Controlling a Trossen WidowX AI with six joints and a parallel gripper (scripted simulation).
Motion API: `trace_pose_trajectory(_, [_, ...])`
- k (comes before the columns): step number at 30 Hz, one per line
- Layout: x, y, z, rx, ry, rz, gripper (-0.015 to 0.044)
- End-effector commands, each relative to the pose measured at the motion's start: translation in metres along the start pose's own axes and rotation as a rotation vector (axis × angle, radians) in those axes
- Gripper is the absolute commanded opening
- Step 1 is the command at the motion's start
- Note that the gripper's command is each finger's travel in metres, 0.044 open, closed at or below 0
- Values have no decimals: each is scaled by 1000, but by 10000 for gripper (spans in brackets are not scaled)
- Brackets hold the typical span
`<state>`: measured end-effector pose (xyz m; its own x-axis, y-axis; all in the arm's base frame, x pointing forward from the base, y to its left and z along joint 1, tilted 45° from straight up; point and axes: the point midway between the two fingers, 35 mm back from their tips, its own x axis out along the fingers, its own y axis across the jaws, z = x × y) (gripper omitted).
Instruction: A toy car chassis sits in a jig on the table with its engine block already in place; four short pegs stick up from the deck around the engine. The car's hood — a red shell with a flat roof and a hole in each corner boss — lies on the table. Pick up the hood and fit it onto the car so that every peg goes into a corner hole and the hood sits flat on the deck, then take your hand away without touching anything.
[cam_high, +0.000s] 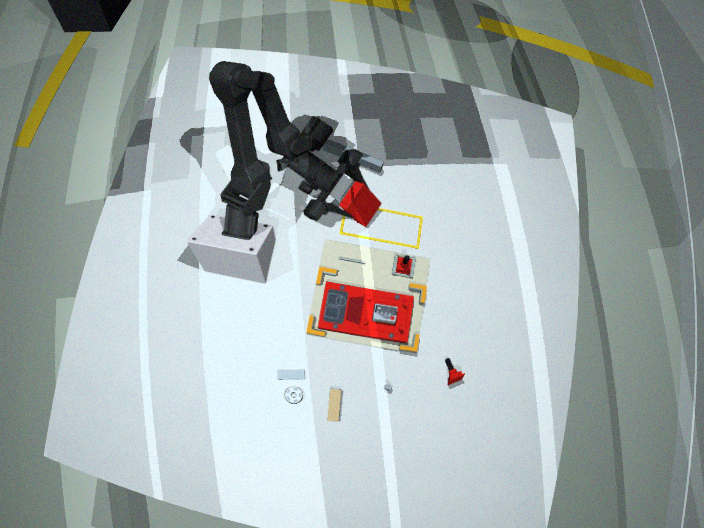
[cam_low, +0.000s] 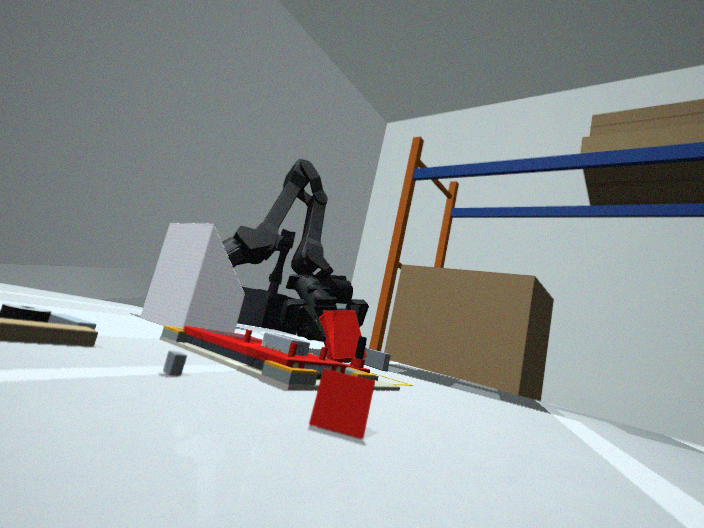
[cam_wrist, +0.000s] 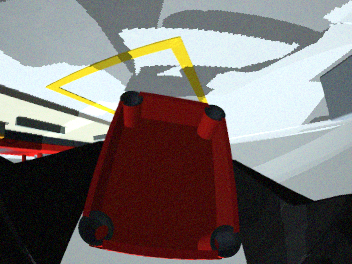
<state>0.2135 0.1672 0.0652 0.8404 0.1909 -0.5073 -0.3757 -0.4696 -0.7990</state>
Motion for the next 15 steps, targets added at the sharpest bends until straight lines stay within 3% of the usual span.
trace_pose_trajectory(1, [0, 0, 0, -2, 0, -1, 53])
trace_pose_trajectory(15, [0, 0, 0, -2, 0, -1, 420])
